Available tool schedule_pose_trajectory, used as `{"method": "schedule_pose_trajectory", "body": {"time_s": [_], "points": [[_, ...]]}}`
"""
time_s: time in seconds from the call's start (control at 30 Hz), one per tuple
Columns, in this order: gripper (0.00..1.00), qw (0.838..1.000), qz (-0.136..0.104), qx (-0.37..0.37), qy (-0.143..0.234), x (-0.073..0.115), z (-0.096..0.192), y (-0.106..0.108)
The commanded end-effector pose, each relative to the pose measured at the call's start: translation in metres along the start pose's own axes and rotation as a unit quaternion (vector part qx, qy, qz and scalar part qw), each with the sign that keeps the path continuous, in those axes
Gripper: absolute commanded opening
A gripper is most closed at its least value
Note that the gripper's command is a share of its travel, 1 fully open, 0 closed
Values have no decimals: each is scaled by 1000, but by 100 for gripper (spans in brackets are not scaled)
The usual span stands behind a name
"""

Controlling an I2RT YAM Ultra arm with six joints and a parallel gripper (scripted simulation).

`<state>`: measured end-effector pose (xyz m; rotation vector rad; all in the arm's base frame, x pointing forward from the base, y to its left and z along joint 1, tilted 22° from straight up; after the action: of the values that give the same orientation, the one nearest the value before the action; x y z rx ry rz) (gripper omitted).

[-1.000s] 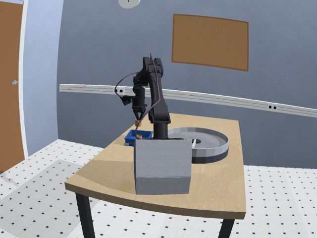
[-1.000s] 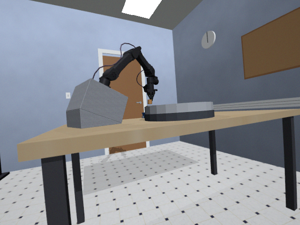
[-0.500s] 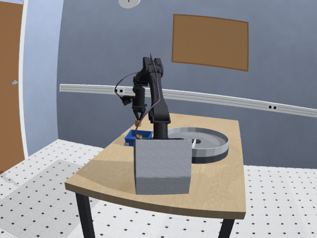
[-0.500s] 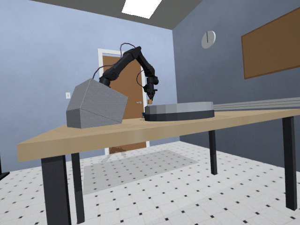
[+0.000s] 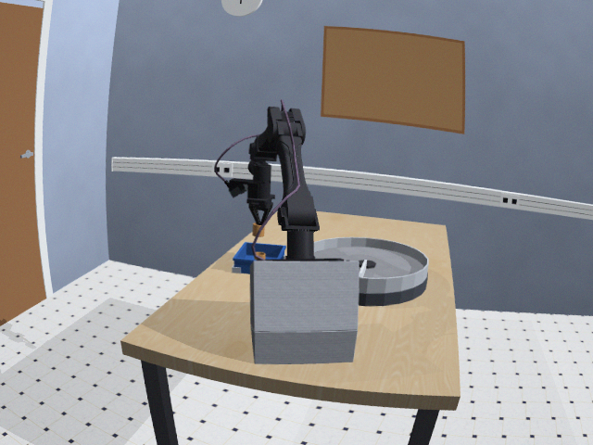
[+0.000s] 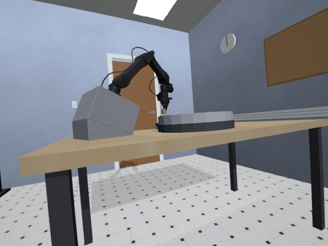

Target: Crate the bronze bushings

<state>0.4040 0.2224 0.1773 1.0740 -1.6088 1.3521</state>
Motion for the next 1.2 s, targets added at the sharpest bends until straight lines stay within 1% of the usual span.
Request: {"method": "schedule_pose_trajectory", "body": {"time_s": [0.0,0.13,1.17], "points": [[0,1000,8,5,-8,13,-11,0],[0,1000,14,4,-12,19,-12,-1],[0,1000,14,6,-12,19,-12,-1]]}}
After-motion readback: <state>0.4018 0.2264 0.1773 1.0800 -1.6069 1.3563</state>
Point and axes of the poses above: the point where the finger pads meet when closed, its own x axis back along the fingers, its own y axis across the jaws, z = x × y, the point moved 3 cm from there along x, back along the fingers, and after that the axes turned 3 degrees about -x, right-handed, at the moved point
